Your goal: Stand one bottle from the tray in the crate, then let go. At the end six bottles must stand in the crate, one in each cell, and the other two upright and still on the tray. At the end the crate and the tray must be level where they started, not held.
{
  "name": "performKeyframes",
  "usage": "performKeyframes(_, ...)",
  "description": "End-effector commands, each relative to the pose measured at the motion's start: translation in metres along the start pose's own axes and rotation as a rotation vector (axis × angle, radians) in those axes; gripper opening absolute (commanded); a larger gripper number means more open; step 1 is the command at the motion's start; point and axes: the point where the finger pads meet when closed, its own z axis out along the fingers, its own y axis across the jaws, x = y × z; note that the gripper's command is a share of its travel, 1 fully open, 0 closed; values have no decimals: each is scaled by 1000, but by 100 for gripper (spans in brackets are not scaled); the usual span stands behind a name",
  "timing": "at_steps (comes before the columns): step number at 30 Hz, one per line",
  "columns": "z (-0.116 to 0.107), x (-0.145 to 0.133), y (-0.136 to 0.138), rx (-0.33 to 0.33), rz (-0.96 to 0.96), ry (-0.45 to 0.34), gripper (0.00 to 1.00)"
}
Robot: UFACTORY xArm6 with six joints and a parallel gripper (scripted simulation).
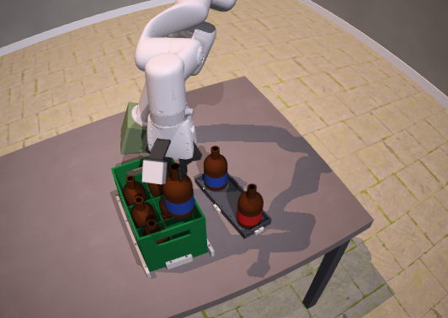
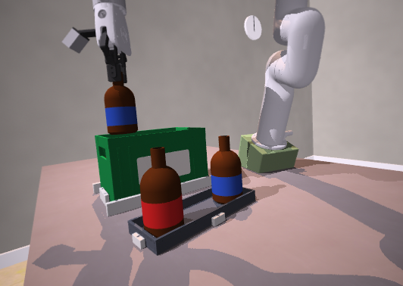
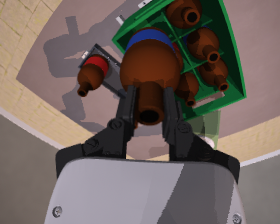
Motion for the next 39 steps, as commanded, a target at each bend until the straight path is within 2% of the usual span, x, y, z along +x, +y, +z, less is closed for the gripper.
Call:
performKeyframes(1, 3, 1, 0, 1, -1, 5, 0)
performKeyframes(23, 25, 1, 0, 1, -1, 5, 0)
performKeyframes(39, 30, 1, 0, 1, -1, 5, 0)
